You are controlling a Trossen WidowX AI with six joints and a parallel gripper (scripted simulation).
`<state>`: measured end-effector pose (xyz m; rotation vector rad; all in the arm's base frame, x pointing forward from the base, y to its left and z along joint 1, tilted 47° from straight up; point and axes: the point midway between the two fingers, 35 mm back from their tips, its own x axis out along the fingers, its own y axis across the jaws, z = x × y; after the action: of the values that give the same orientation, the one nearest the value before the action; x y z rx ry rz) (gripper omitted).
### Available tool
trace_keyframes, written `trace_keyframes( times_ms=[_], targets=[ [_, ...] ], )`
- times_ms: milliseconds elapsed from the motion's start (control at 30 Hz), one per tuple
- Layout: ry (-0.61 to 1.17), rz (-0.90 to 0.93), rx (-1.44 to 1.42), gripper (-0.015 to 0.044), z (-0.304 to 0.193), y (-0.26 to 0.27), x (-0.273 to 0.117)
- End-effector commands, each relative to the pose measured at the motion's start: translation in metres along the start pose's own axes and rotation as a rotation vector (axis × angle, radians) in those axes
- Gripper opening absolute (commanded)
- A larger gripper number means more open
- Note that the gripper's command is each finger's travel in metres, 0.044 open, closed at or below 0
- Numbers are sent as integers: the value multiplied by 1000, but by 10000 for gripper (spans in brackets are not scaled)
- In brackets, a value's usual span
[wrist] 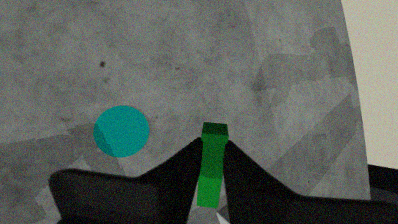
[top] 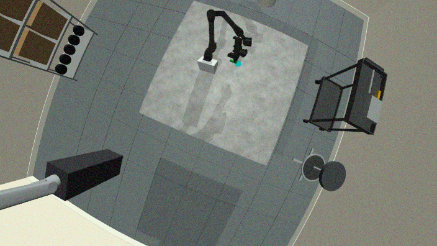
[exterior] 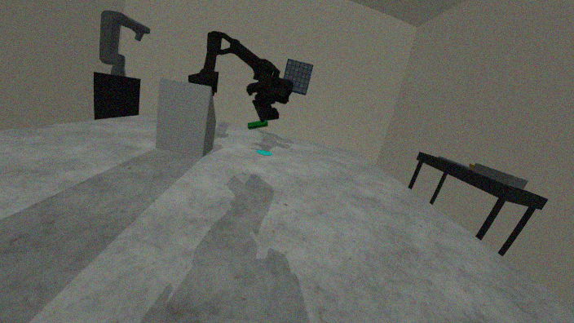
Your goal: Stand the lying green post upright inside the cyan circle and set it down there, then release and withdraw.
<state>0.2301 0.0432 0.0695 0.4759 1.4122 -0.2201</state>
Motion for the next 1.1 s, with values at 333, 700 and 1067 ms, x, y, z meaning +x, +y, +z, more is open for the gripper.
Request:
trace_keyframes(
  times_ms=[333, 700, 1067],
  targets=[
    [-87, -35, 13, 23, 0, -2, 2],
    [-156, -51, 24, 23, 1, -1, 2],
    [-227, -61, 37, 23, 2, 0, 1]
  ],
)
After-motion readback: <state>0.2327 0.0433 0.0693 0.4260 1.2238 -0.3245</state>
